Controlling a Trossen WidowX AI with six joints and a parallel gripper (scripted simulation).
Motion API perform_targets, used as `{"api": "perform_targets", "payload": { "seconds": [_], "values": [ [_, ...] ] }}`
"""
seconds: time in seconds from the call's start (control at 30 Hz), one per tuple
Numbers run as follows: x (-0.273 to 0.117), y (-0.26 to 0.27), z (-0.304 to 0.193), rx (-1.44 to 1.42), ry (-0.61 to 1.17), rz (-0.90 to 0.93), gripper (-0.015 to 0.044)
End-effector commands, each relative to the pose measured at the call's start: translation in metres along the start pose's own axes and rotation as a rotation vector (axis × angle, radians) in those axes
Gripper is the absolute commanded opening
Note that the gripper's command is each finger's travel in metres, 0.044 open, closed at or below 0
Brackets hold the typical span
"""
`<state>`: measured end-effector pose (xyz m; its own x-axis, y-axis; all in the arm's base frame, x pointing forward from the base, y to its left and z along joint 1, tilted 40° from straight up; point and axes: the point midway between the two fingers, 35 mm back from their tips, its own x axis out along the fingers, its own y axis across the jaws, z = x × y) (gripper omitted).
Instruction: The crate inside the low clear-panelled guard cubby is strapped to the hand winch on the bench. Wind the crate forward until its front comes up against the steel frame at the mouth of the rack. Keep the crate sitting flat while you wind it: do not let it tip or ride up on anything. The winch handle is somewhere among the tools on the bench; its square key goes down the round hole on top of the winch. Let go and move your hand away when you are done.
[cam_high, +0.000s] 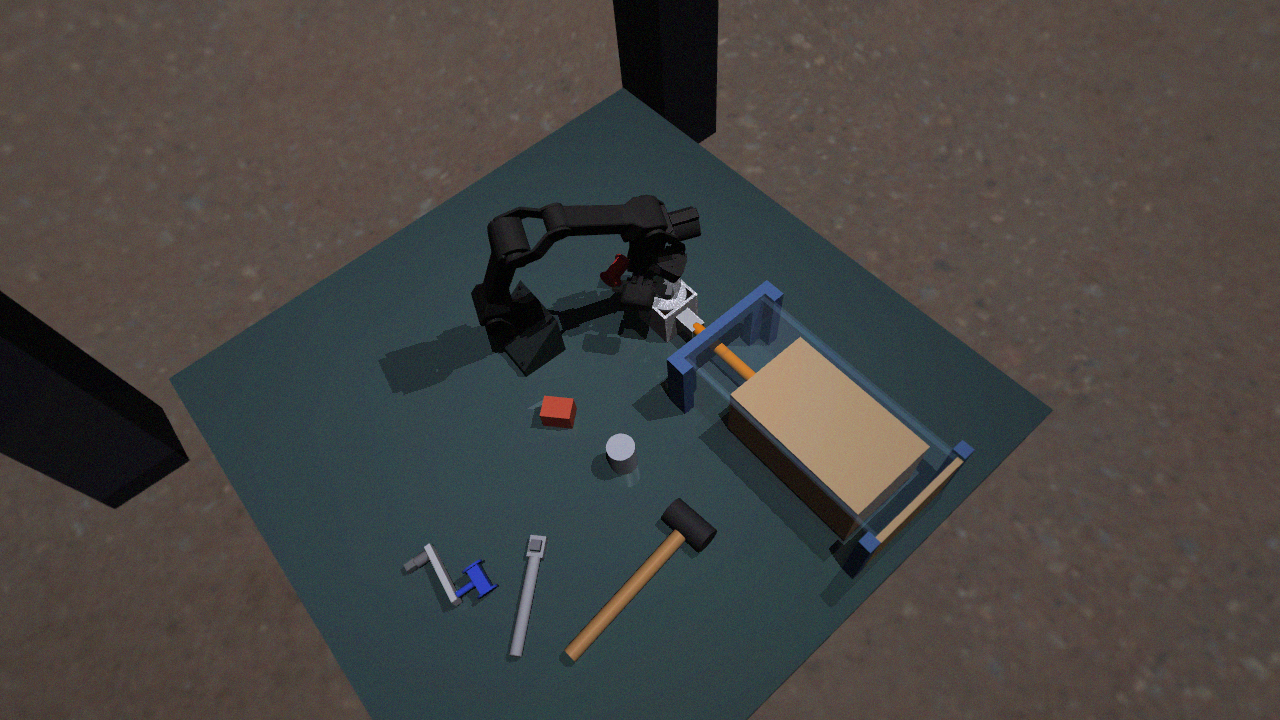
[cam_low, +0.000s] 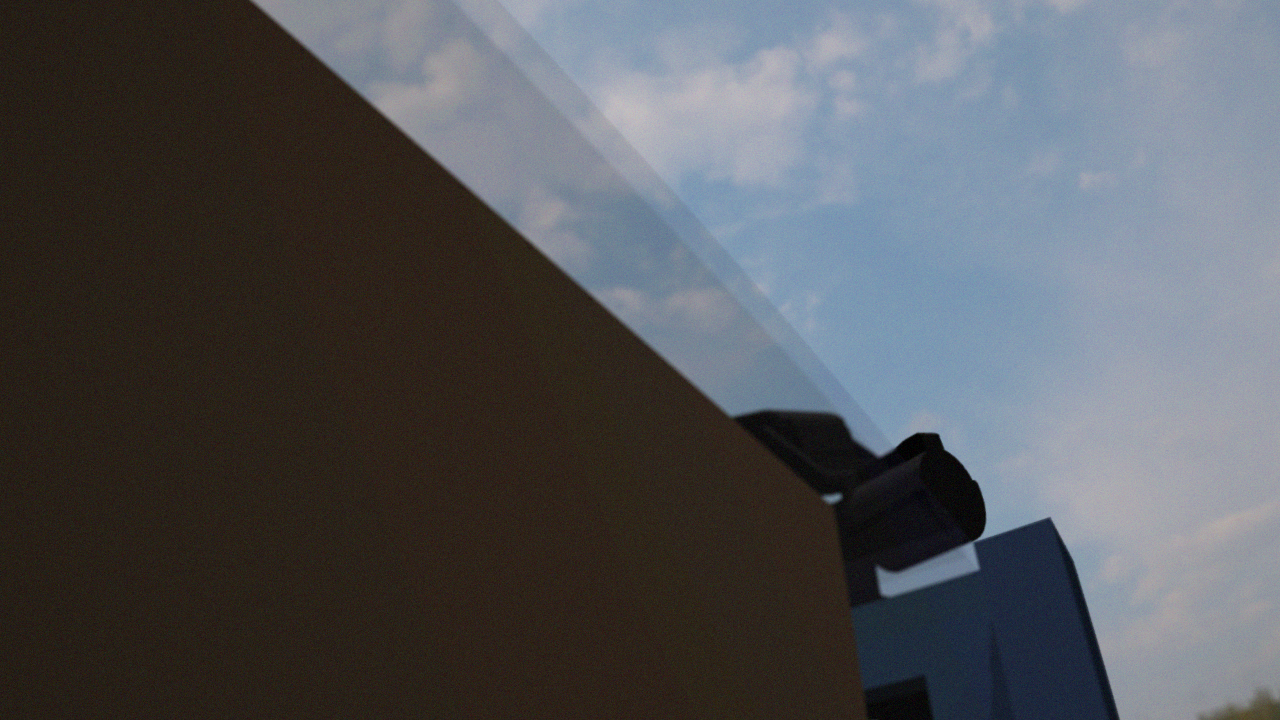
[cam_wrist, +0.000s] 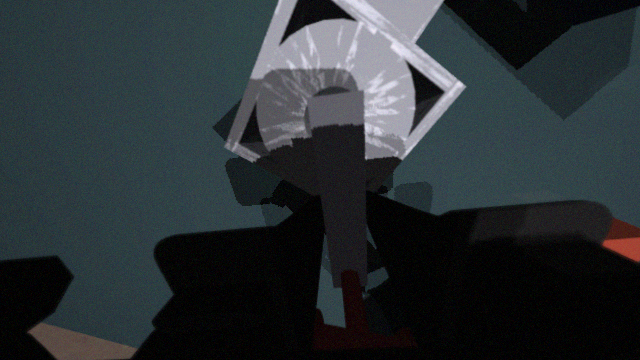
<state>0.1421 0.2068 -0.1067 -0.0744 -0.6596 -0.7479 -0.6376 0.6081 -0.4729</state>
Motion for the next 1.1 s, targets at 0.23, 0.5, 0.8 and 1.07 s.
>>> {"api": "perform_targets", "payload": {
  "seconds": [0.23, 0.5, 0.8, 1.07],
  "values": [
    [0.004, 0.0025, 0.0004, 0.038, 0.004, 0.006, 0.0],
    [0.0038, 0.0052, 0.0006, 0.099, 0.003, 0.012, 0.0],
    [0.0036, 0.0031, 0.0004, 0.057, 0.004, 0.008, 0.0],
    [0.0036, 0.0031, 0.0005, 0.056, 0.003, 0.008, 0.0]
  ]
}}
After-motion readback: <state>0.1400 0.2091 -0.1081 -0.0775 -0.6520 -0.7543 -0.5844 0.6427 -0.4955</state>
